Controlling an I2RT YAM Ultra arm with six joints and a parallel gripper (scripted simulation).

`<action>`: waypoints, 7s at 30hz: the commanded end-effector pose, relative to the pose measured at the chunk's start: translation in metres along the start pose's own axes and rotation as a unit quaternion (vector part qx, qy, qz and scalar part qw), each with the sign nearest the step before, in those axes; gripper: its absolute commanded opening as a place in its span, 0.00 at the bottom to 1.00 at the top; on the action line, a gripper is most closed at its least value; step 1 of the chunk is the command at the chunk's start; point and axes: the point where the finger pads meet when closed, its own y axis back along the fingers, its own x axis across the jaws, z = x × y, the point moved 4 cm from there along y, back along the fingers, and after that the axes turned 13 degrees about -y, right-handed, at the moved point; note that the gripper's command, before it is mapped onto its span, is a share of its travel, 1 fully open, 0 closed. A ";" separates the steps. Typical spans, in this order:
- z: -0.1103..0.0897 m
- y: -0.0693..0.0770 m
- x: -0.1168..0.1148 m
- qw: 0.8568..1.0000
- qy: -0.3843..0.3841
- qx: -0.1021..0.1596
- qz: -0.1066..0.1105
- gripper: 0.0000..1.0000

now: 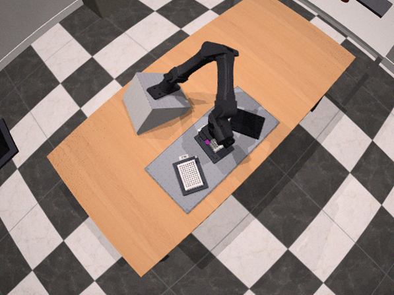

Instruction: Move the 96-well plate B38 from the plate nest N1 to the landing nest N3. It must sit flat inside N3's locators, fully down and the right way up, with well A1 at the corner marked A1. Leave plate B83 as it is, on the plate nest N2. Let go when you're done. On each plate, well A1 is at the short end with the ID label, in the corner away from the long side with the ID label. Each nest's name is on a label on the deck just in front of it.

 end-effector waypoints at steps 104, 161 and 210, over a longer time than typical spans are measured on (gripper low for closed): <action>0.006 -0.051 0.000 1.000 0.002 -0.009 0.001 0.00; 0.004 -0.068 0.001 1.000 0.002 -0.009 0.001 0.00; 0.003 -0.074 0.001 1.000 0.002 -0.009 0.001 1.00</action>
